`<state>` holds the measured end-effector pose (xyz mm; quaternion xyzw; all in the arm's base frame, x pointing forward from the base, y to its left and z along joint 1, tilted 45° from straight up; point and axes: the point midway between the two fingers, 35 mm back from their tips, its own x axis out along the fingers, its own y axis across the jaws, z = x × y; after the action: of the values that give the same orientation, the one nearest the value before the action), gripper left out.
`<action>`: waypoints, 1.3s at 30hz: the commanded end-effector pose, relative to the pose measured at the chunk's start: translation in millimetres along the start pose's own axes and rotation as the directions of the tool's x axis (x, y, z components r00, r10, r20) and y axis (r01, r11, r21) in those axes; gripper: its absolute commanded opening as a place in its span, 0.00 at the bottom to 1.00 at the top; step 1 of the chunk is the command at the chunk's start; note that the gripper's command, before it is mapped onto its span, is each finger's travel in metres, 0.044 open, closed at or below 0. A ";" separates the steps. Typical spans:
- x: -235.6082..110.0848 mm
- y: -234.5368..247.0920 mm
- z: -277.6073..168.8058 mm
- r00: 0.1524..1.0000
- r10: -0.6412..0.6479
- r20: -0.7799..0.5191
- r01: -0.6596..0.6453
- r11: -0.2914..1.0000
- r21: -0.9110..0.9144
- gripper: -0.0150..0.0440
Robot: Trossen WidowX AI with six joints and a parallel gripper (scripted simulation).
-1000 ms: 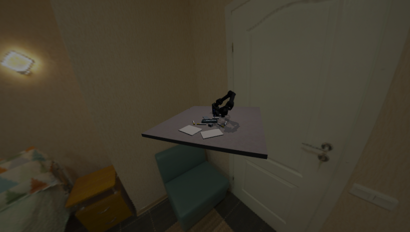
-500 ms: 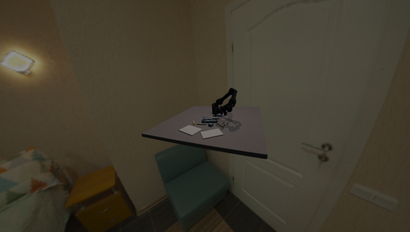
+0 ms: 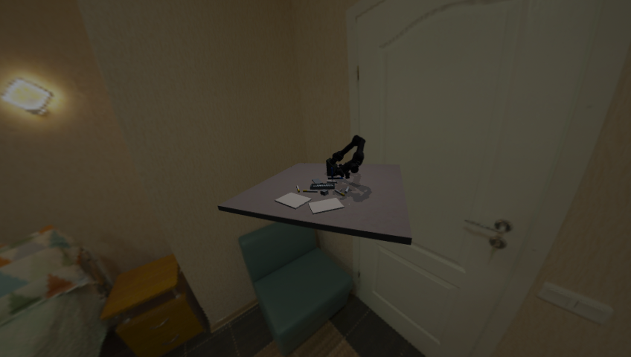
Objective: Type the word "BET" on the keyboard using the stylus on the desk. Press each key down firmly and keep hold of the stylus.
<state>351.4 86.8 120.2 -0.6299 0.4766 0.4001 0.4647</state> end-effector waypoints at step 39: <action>16.6 2.1 19.3 1.000 0.006 -0.006 -0.006 1.000 0.004 0.39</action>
<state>351.9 101.2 101.0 -0.6283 0.4793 0.4003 0.4640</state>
